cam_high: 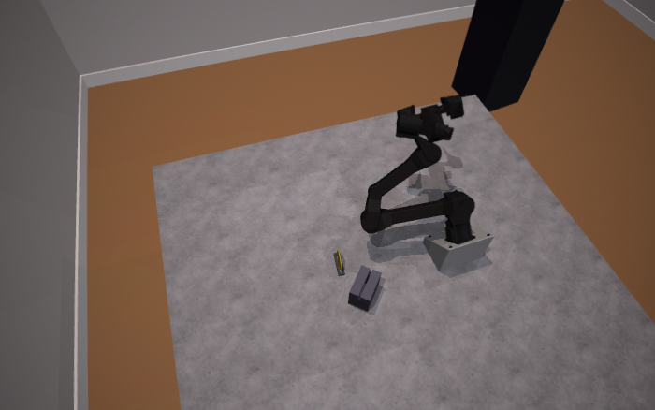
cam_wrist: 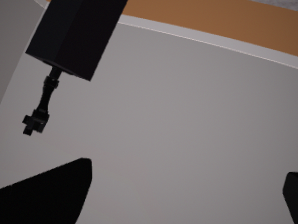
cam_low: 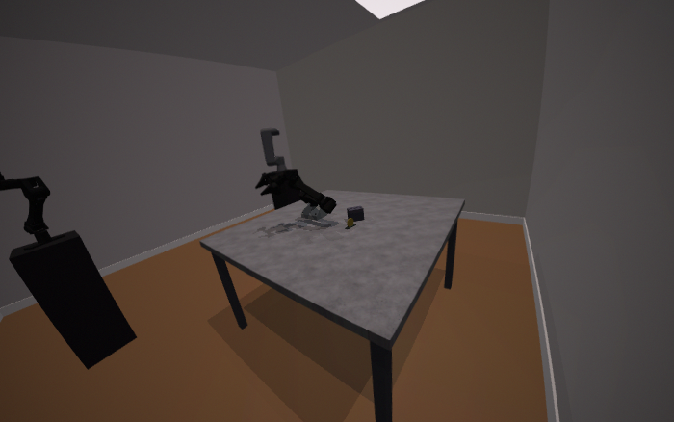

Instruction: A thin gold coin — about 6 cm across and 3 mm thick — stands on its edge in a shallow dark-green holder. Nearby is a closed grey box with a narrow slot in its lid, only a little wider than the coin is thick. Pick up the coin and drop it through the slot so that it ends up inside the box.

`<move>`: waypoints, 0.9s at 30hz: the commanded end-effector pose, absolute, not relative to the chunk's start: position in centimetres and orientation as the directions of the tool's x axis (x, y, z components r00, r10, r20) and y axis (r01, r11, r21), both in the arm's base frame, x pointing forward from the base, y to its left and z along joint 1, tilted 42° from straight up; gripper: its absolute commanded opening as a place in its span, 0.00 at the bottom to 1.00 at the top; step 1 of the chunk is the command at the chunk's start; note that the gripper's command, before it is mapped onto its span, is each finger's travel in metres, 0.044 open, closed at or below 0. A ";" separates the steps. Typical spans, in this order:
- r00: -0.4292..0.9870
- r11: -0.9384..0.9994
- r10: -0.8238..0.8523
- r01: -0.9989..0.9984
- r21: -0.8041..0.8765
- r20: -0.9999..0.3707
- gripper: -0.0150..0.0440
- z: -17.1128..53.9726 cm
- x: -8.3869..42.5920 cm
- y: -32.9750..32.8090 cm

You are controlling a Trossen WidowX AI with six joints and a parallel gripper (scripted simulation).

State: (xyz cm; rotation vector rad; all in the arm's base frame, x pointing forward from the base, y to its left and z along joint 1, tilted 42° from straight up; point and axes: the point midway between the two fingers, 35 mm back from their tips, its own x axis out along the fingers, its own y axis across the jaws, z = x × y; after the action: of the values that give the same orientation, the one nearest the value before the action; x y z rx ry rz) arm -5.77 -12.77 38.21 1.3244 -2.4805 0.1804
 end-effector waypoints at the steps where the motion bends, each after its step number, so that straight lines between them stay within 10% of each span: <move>1: -0.525 0.567 -0.780 -0.823 0.031 0.342 0.89 38.3 -5.9 -12.7; 9: -0.791 0.726 -0.439 -0.592 -0.351 0.425 0.53 41.5 -13.0 -5.7; 18: -0.912 0.643 0.122 -0.228 -0.731 0.391 0.53 42.3 -17.2 7.1; 27: -0.726 0.320 0.658 0.028 -0.947 0.201 0.53 39.9 -13.9 20.8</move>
State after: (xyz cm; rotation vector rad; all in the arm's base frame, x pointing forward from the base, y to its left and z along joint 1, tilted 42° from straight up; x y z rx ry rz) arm -16.23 15.25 41.26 -0.3283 -2.2357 1.3446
